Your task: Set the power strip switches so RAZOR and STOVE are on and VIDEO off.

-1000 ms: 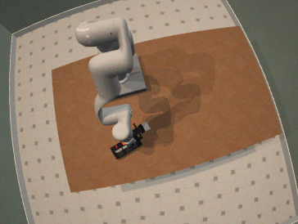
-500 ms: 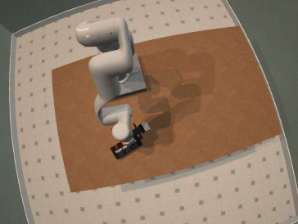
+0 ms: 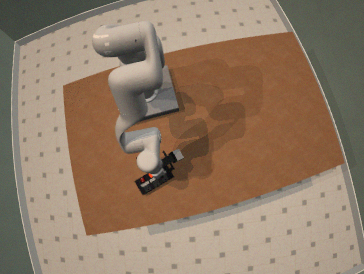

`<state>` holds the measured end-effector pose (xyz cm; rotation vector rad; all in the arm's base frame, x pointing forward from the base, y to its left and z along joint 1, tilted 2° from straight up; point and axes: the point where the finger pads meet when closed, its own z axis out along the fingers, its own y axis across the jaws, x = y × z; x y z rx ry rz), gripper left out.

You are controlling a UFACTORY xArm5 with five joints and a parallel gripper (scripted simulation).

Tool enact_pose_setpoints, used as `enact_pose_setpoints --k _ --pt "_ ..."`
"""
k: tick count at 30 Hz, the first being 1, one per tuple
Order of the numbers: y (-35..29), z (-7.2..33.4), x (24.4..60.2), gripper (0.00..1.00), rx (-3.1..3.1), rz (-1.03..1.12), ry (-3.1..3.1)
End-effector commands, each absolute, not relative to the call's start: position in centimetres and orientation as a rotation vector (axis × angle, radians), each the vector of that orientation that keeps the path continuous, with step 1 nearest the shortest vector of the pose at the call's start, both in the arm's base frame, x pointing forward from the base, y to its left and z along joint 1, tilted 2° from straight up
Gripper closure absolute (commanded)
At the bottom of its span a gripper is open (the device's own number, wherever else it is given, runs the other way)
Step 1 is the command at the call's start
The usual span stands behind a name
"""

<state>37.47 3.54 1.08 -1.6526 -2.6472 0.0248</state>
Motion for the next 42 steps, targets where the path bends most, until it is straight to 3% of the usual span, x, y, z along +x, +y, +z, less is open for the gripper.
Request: enact_pose_setpoints --k 1,42 --pt "3.55 1.17 37.6 1.0 -1.654 0.022 -2.649" --pt "3.51 0.68 37.58 1.0 -1.654 0.022 -2.649"
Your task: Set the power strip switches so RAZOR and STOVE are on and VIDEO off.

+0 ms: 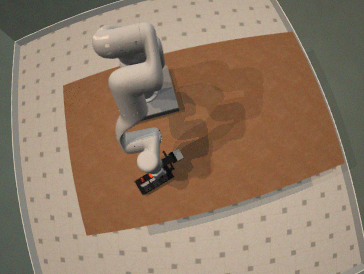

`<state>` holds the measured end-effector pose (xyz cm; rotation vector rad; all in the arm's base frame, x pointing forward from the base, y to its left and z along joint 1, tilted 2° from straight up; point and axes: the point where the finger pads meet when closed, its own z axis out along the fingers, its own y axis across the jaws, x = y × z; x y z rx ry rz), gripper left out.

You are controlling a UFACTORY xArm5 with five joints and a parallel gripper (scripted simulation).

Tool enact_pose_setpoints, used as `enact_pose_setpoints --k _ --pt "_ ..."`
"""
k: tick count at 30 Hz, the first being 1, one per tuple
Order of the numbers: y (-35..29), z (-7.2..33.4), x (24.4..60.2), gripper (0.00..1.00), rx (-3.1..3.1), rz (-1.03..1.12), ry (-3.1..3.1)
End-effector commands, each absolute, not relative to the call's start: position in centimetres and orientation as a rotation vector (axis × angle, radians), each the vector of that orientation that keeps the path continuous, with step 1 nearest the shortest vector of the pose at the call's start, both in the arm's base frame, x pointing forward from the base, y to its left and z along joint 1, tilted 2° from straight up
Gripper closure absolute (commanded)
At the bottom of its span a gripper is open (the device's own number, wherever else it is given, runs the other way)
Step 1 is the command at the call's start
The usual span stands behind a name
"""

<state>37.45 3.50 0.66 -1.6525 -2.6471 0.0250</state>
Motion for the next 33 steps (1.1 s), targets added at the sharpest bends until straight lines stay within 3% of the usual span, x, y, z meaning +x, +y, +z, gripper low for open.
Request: enact_pose_setpoints --k 1,33 --pt "3.5 0.63 37.58 1.0 -1.654 0.022 -2.649" --pt "3.46 0.41 37.57 1.0 -1.654 0.022 -2.649"
